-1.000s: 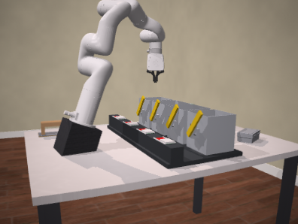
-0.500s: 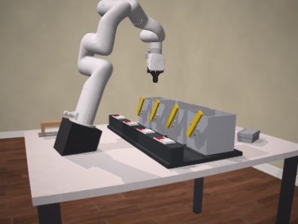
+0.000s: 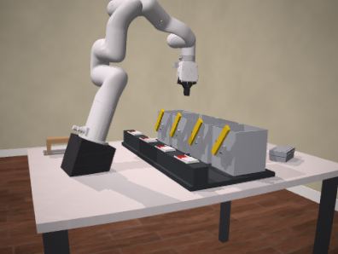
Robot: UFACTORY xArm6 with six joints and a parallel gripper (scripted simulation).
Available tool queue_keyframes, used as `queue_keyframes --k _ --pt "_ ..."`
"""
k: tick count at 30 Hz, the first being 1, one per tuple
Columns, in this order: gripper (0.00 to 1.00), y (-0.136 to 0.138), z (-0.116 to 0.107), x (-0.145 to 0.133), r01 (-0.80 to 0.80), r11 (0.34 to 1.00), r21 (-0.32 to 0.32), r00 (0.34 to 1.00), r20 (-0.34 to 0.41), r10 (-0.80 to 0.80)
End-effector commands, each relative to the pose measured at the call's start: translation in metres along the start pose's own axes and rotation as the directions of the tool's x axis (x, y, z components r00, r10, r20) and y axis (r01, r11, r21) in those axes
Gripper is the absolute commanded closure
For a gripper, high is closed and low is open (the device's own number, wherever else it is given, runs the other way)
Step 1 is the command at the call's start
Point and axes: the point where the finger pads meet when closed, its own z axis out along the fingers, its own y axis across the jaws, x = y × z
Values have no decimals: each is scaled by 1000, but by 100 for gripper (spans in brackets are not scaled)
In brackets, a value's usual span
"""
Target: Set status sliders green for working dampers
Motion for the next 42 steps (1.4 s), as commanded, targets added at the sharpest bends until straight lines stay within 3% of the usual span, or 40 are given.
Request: queue_keyframes --k 1,8,10,11,20,42 --pt "100 5 0 -41 4 1000 3 1000 -10 -4" --pt "100 3 0 -99 3 1000 1 1000 -13 -3" --pt "100 3 0 -99 3 1000 1 1000 -13 -3" --pt "100 0 -1 -123 3 1000 -3 1000 -14 -3" --pt "100 -14 -4 -187 3 1000 -22 1000 -14 -3" --pt "100 -15 2 -191 3 1000 -23 1000 -14 -3"
